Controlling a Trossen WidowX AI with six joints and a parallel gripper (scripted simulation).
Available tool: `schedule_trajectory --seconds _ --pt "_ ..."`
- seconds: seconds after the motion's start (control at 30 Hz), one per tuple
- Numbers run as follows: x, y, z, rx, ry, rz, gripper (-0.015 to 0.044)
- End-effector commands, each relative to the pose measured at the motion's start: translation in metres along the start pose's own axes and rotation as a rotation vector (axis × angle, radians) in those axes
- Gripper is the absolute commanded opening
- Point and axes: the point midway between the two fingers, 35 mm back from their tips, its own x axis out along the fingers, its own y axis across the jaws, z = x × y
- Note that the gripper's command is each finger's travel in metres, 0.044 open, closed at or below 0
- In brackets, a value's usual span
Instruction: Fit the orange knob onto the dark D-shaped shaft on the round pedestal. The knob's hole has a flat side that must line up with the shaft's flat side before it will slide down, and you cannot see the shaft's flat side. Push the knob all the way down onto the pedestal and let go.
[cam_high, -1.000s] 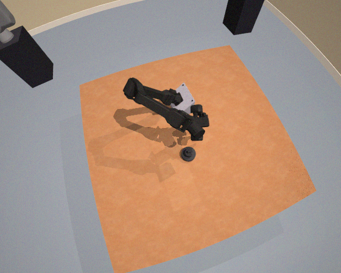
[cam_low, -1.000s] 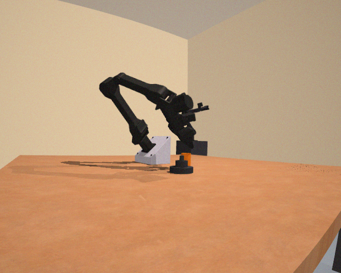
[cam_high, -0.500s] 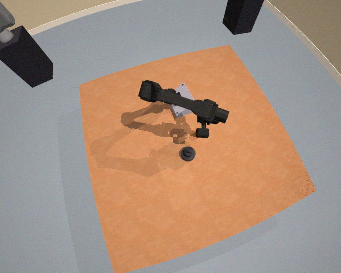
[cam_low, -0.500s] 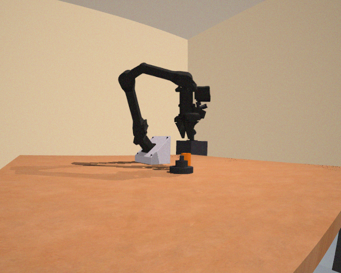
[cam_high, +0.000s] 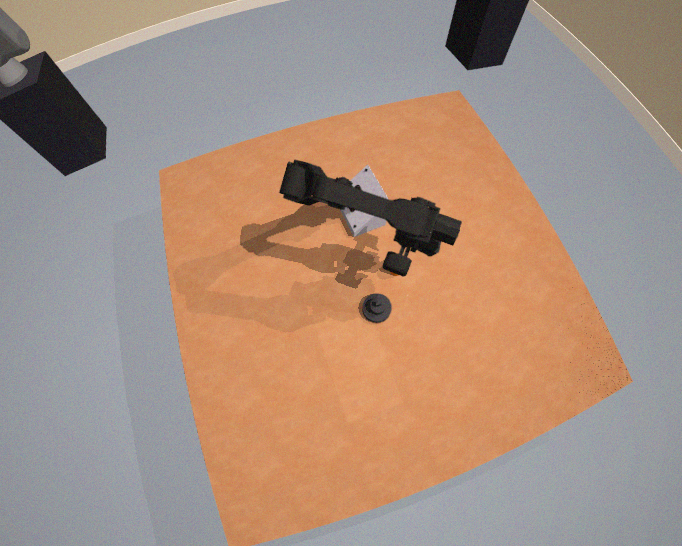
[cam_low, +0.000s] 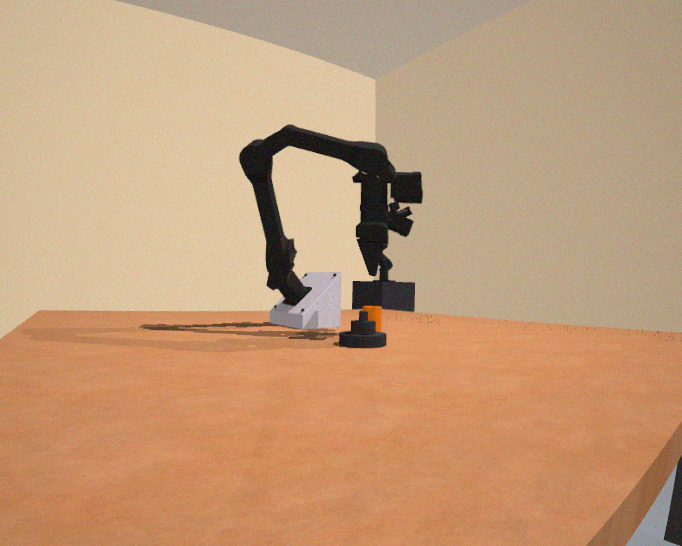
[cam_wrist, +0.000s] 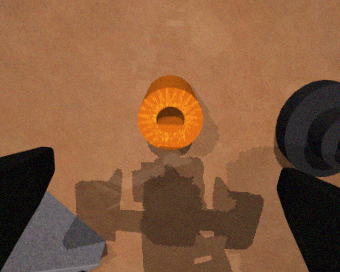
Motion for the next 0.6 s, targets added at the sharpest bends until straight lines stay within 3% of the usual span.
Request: schedule_trajectory --seconds 0.0,0.13,0.57 --pt "0.0006 -0.0006 0.0003 0.522 -0.001 -0.006 0.044" --pt "0.0008 -0.0006 0.0003 0.672 -0.002 -0.006 0.044" --pt "0.0008 -0.0006 0.0003 0.672 -0.002 -0.006 0.044"
